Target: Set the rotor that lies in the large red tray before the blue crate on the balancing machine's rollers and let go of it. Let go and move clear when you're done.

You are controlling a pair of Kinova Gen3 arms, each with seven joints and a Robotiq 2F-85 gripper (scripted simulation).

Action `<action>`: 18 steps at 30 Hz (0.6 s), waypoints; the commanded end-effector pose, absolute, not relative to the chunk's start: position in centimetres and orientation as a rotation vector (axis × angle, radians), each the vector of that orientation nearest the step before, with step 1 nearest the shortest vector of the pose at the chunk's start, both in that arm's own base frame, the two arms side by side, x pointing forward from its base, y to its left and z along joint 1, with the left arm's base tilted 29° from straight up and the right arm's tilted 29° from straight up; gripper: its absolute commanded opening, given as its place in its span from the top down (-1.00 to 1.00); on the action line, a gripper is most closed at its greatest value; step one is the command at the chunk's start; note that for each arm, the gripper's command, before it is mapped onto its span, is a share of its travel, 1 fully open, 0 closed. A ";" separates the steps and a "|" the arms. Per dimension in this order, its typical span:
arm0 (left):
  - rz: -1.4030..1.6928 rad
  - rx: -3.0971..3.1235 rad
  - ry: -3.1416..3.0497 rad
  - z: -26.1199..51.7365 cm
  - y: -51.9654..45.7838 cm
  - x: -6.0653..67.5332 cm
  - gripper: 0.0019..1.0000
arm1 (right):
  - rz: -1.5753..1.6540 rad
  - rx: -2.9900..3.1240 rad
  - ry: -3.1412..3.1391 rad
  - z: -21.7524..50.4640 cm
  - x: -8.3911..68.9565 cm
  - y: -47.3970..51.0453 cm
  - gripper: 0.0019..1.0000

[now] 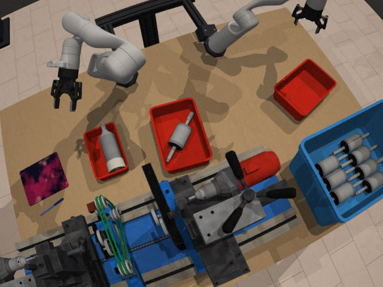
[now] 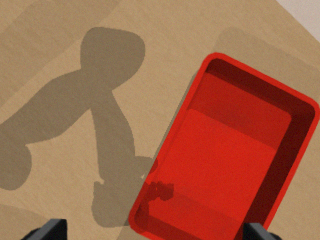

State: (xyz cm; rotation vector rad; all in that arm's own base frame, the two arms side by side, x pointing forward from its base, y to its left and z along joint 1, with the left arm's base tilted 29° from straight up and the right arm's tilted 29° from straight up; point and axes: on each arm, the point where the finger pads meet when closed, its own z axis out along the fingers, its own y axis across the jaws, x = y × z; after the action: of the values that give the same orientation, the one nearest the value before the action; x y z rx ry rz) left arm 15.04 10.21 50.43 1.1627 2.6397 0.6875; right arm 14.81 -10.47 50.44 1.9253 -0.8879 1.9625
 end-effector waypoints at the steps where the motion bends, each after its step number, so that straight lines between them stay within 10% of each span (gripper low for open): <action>1: 0.688 1.163 2.639 50.4 10.2 15.0 -1.00 | 1.963 1.925 -0.888 50.5 14.8 -10.5 -1.00; 18: 0.688 1.163 2.639 50.4 10.2 15.0 -1.00 | 1.869 2.006 -0.922 49.2 15.9 -7.4 -1.00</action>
State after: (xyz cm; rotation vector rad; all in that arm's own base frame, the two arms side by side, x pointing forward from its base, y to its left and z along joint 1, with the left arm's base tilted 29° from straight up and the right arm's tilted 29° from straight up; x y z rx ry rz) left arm 15.04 10.21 50.43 1.1627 2.6397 0.6875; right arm 15.52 -8.63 49.65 1.9760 -0.9093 1.9054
